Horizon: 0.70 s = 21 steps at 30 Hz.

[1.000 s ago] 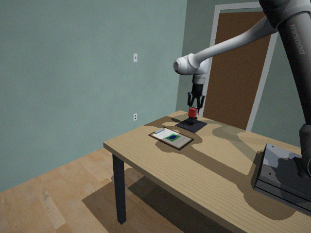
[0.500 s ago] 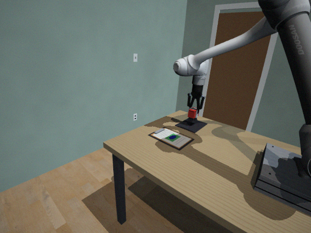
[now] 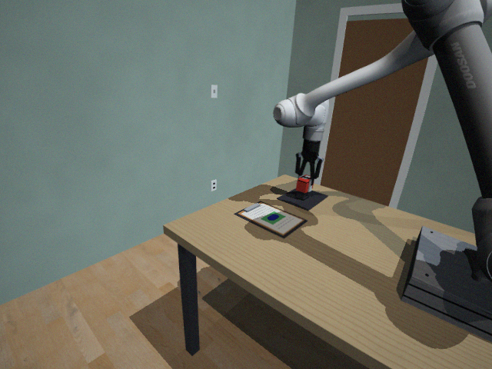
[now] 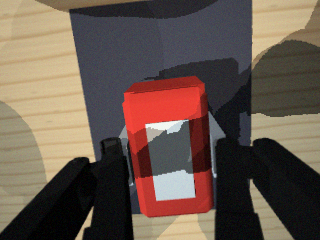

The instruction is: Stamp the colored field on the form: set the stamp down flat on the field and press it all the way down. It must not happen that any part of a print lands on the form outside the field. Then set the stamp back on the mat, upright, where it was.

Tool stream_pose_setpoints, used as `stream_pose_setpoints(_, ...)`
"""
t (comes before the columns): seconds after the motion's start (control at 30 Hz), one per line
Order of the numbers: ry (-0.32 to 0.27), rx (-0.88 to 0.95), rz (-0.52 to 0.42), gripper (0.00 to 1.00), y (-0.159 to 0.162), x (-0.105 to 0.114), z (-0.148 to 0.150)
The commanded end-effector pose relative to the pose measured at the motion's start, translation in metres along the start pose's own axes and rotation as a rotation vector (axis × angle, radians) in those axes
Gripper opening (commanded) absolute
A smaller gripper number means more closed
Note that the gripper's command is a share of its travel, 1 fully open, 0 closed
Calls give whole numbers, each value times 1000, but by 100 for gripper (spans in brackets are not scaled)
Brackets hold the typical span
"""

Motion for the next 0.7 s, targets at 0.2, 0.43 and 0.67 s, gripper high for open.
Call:
stream_pose_setpoints(0.2,-2,-6,-1,20,0,-5,-1)
stream_pose_setpoints(0.43,-2,-6,-1,20,1,-6,-1)
stream_pose_setpoints(0.67,-2,-6,-1,20,3,-8,-2)
Point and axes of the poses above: the point where the finger pads meet when closed, its own x axis back along the fingers, its own z axis across the jaws, y = z × x, the point moved 3 cm from there along x, back along the fingers, and after that the axes turned 3 degrees about x, right-handed, at the moved point
